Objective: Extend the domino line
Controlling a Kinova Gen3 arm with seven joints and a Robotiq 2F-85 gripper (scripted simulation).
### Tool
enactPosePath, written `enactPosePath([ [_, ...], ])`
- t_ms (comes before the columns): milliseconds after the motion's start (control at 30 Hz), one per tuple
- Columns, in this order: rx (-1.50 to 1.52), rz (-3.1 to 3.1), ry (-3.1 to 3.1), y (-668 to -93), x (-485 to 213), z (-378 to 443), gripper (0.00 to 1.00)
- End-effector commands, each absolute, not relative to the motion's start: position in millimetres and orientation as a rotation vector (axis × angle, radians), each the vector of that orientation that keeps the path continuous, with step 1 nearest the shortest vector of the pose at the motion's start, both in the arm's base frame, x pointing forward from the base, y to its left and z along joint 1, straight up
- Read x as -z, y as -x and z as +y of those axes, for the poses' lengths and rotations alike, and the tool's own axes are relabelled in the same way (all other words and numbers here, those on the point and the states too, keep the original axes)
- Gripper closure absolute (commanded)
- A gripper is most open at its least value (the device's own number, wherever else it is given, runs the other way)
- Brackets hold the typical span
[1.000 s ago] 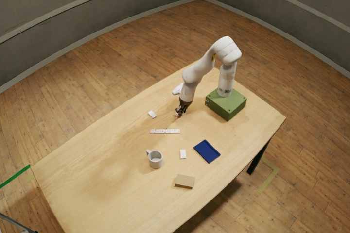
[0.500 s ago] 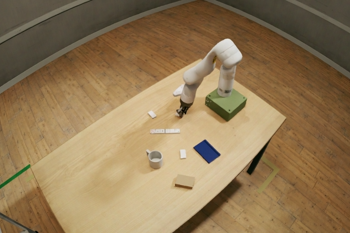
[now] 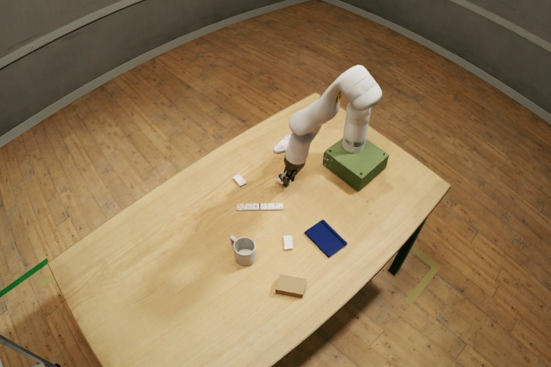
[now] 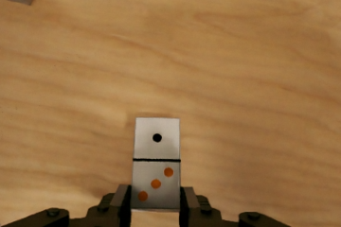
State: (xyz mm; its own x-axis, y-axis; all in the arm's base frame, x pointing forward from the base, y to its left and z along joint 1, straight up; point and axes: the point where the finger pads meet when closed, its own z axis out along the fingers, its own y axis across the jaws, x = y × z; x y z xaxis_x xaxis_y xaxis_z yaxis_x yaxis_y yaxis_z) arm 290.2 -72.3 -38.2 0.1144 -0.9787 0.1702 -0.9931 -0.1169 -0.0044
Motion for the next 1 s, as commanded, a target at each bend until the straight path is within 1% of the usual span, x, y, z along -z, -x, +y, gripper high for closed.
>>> enactPosePath([
  [0, -0.200, -2.011, -2.259, -290.3, 39.7, -72.0, 0.65],
  [967, -0.200, -2.011, -2.259, -289.9, 49.2, -68.8, 0.65],
])
